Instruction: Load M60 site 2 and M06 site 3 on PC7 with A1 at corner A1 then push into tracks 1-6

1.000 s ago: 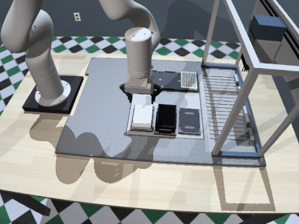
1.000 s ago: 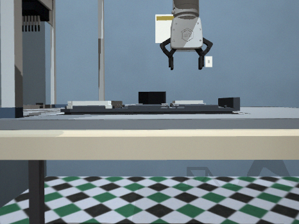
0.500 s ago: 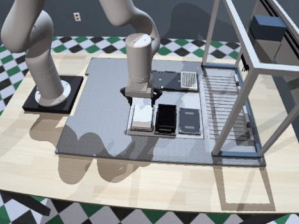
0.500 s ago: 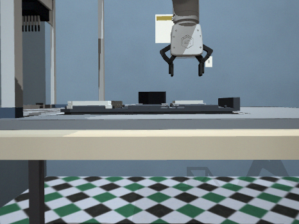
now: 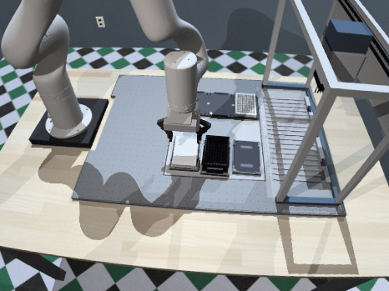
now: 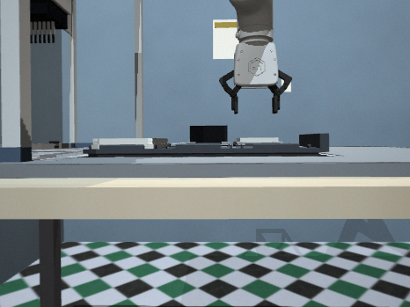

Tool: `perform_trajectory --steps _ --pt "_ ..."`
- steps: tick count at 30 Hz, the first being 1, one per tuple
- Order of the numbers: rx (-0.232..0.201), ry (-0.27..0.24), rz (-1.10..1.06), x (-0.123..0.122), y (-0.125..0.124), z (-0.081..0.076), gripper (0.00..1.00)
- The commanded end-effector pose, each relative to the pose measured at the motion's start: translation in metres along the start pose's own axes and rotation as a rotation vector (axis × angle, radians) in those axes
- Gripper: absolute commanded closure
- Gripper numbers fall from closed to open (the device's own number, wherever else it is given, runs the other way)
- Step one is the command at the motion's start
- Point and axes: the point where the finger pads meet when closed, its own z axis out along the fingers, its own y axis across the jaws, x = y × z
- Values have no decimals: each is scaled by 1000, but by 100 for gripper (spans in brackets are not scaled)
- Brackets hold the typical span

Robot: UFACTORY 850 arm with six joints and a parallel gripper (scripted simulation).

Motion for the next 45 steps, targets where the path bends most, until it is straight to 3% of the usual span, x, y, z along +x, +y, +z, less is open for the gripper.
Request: perform_trajectory --steps 1,27,45 --pt "2 0 0 0 -1 6 0" --pt "2 0 0 0 -1 43 0" --pt "2 0 0 0 -1 46 0"
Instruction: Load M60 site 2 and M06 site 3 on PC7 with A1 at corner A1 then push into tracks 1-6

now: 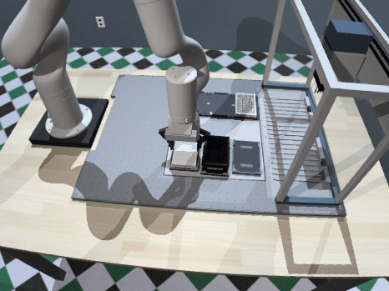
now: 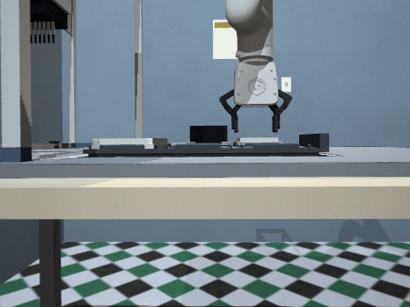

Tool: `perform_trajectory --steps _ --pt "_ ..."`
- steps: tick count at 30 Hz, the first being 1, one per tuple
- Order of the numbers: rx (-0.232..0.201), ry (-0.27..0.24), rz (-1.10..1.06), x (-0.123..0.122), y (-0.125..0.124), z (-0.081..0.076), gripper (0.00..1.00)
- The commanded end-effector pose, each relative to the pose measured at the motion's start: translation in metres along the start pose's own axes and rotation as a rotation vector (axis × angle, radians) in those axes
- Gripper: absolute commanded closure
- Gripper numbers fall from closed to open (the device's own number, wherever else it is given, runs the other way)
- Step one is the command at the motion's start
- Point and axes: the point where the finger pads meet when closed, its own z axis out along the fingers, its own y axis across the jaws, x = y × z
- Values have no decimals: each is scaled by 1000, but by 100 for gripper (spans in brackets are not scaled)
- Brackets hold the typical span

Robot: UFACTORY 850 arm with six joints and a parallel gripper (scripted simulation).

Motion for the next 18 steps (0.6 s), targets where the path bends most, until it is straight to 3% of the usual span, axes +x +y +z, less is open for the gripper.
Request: perform_trajectory --steps 1,18 --pt "1 0 0 0 -1 2 0" --pt "1 0 0 0 -1 12 0"
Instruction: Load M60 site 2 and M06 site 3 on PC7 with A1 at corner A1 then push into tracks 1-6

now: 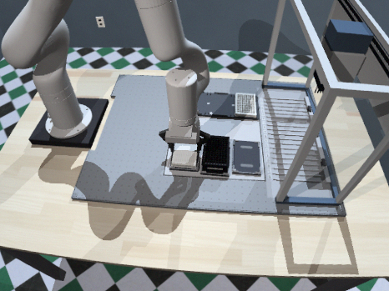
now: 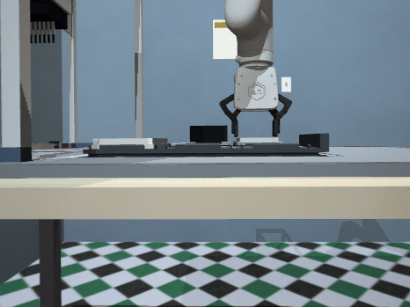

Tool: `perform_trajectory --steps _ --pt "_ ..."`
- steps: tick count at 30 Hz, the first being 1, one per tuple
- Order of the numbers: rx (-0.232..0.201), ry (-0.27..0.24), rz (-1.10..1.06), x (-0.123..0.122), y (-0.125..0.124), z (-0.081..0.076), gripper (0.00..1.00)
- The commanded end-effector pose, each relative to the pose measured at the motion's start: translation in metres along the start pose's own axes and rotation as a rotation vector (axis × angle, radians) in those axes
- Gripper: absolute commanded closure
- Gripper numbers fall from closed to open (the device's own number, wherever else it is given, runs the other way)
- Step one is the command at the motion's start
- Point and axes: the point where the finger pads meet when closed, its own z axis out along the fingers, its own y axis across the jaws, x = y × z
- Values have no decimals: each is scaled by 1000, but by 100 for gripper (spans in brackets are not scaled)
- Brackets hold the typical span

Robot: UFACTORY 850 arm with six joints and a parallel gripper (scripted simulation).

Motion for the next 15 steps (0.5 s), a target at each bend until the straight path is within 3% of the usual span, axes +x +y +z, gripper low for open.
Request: perform_trajectory --steps 1,15 --pt "2 0 0 0 -1 2 0" --pt "2 0 0 0 -1 7 0"
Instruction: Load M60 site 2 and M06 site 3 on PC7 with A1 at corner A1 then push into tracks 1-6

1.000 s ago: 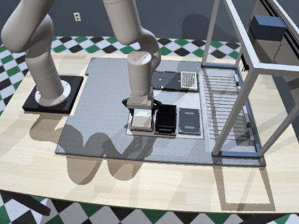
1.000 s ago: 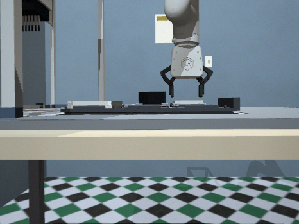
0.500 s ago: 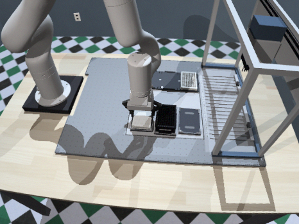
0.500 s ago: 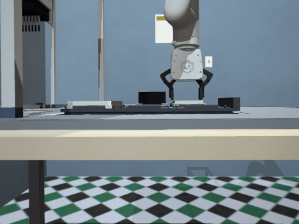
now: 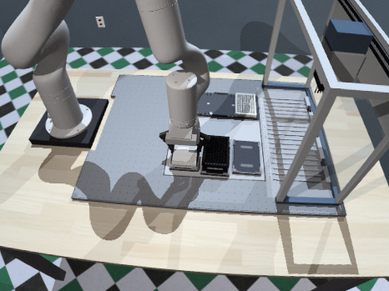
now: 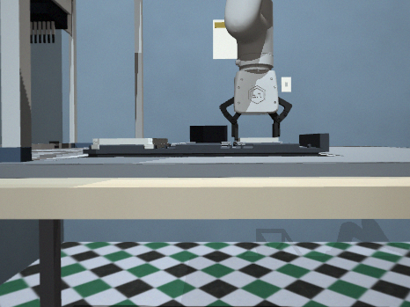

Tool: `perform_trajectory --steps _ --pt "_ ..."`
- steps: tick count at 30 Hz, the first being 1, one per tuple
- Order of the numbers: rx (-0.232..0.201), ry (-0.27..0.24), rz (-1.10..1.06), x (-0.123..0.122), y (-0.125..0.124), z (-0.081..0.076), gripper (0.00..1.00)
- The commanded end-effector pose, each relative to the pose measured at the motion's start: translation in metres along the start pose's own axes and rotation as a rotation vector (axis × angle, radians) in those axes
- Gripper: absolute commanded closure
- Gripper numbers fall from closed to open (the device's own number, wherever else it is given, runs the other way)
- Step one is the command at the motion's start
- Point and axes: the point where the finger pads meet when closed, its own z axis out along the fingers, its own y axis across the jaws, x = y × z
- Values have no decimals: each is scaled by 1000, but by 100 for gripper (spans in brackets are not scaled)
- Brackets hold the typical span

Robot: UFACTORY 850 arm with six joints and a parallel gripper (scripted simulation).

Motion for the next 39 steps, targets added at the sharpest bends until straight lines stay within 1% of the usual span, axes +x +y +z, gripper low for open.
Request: perform_trajectory --steps 1,13,14,39 --pt "2 0 0 0 -1 0 0" --pt "2 0 0 0 -1 -1 0" --pt "2 0 0 0 -1 -1 100" --pt "2 0 0 0 -1 -1 100"
